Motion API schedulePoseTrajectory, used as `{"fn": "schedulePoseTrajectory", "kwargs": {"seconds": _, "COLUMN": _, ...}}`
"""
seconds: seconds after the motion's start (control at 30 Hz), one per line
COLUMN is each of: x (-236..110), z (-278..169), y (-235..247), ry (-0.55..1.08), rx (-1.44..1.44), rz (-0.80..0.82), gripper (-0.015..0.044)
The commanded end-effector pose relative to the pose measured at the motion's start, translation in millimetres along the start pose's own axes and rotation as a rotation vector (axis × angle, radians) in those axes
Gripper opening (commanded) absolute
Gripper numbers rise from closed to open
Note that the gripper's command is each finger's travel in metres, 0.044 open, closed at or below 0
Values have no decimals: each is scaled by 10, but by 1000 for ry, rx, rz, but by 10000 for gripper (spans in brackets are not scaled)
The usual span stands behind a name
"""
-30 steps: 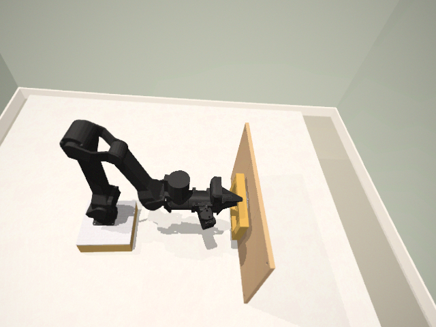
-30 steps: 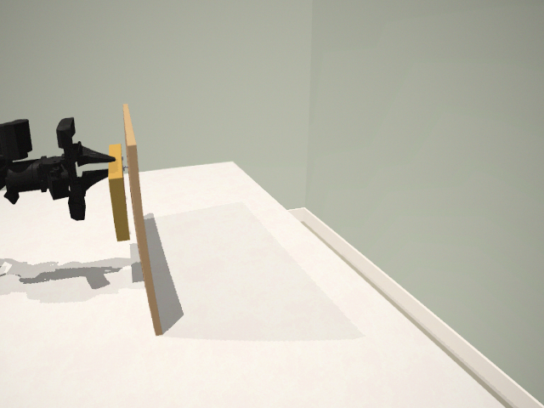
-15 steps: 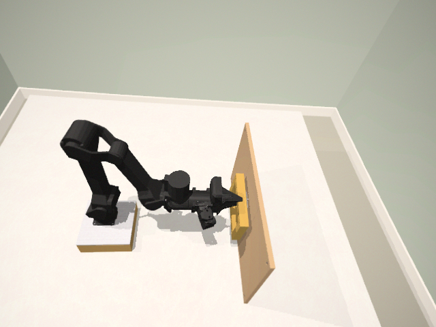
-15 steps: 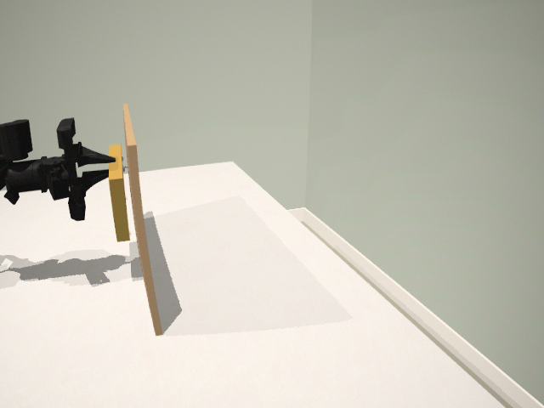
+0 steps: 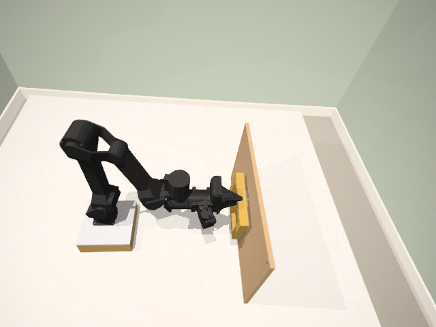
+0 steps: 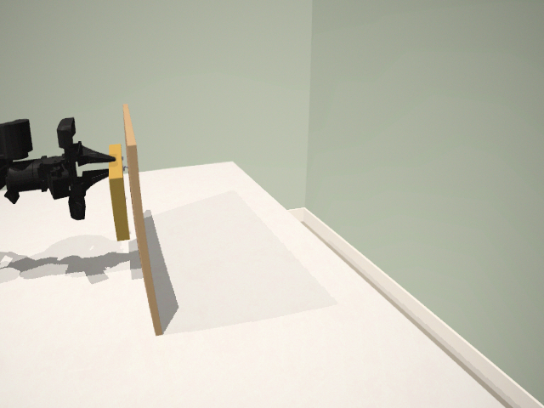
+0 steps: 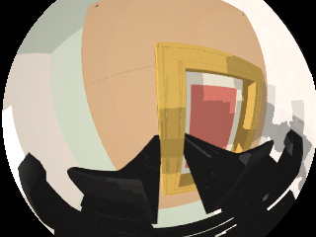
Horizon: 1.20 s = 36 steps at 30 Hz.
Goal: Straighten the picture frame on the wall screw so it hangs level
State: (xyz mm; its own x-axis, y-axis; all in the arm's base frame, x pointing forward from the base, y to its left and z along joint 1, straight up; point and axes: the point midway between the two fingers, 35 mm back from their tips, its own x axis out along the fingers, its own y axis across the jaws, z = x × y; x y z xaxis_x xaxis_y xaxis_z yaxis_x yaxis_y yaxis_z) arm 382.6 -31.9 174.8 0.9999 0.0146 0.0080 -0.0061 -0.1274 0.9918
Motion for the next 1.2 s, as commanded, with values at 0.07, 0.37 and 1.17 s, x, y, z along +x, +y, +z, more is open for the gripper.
{"fn": "schedulePoseTrajectory", "kwargs": {"seconds": 0.07, "x": 1, "z": -5, "y": 39, "ry": -3, "rx": -1, "rz": 13, "gripper": 0}}
{"fn": "schedulePoseTrajectory", "kwargs": {"seconds": 0.37, "x": 1, "z": -48, "y": 39, "ry": -3, "rx": -1, "rz": 13, "gripper": 0}}
{"fn": "schedulePoseTrajectory", "kwargs": {"seconds": 1.17, "x": 2, "z": -41, "y": 22, "ry": -3, "rx": -1, "rz": 13, "gripper": 0}}
